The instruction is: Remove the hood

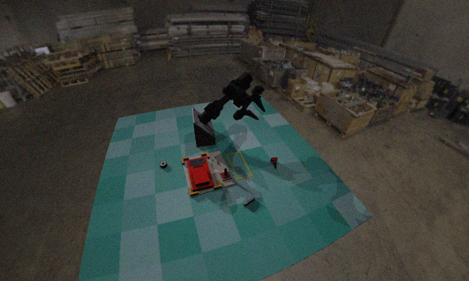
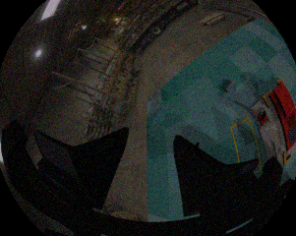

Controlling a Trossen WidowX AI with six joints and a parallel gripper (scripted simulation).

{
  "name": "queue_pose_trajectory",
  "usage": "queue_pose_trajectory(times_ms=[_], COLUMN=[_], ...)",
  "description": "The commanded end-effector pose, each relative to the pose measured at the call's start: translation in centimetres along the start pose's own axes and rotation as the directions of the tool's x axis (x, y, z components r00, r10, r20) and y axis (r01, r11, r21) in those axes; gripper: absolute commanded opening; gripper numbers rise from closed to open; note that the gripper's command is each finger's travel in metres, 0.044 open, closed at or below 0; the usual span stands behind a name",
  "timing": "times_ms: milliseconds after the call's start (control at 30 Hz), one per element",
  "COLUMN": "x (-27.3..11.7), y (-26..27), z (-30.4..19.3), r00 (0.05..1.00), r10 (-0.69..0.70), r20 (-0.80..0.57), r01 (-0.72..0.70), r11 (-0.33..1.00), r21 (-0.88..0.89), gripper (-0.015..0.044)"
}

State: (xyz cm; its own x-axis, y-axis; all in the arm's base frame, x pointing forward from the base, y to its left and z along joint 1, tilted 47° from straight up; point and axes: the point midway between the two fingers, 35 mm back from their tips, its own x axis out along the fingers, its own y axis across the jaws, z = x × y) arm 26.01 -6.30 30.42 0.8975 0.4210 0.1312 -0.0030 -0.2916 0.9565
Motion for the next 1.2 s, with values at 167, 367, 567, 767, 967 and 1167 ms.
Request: queue_pose_trajectory(times_ms=[167, 367, 567, 767, 967, 1167], x=[1.7, 2.9, 3.3, 2.6, 1.2, -0.6], y=[-1.3, -4.9, -10.7, -17.3, -23.2, -28.0], z=[5.1, 11.1, 16.2, 18.7, 19.0, 18.0], r00=[0.991, 0.954, 0.869, 0.741, 0.592, 0.429], r10=[-0.052, -0.222, -0.446, -0.66, -0.805, -0.861], r20=[0.12, 0.204, 0.215, 0.125, -0.045, -0.272], r01=[0.055, 0.252, 0.49, 0.647, 0.649, 0.505], r11=[0.998, 0.959, 0.834, 0.651, 0.509, 0.479], r21=[-0.019, -0.133, -0.252, -0.397, -0.565, -0.718], gripper=[0.0378, 0.044, 0.044, 0.044, 0.044, 0.044])
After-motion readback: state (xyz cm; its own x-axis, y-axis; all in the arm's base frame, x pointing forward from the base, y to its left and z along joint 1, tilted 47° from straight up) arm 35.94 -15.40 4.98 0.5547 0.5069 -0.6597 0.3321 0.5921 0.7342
